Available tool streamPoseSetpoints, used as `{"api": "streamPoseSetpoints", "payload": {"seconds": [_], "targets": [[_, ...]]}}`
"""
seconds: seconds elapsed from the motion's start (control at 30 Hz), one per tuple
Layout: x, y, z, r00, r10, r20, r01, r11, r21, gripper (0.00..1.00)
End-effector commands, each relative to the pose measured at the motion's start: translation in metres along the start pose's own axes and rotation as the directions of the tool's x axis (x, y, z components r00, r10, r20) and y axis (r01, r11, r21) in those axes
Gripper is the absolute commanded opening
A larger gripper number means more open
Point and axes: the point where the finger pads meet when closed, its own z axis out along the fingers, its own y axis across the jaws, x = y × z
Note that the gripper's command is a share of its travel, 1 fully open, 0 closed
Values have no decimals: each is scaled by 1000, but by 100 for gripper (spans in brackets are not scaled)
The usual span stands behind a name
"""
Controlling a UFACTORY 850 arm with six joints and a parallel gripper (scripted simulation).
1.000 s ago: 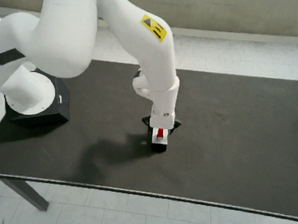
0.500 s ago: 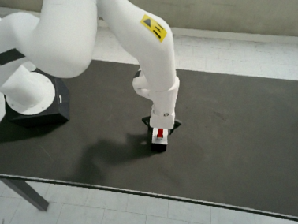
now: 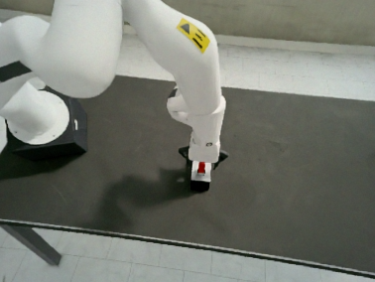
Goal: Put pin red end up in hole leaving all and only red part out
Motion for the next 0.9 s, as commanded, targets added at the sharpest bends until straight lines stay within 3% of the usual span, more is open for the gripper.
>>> {"api": "streamPoseSetpoints", "payload": {"seconds": [0.0,0.53,0.57,0.87], "targets": [[0,1,-13,1000,0,0,0,1000,-2,100],[0,1,-13,1000,0,0,0,1000,-2,100],[0,1,-24,1000,0,0,0,1000,-2,100],[0,1,-24,1000,0,0,0,1000,-2,100]]}}
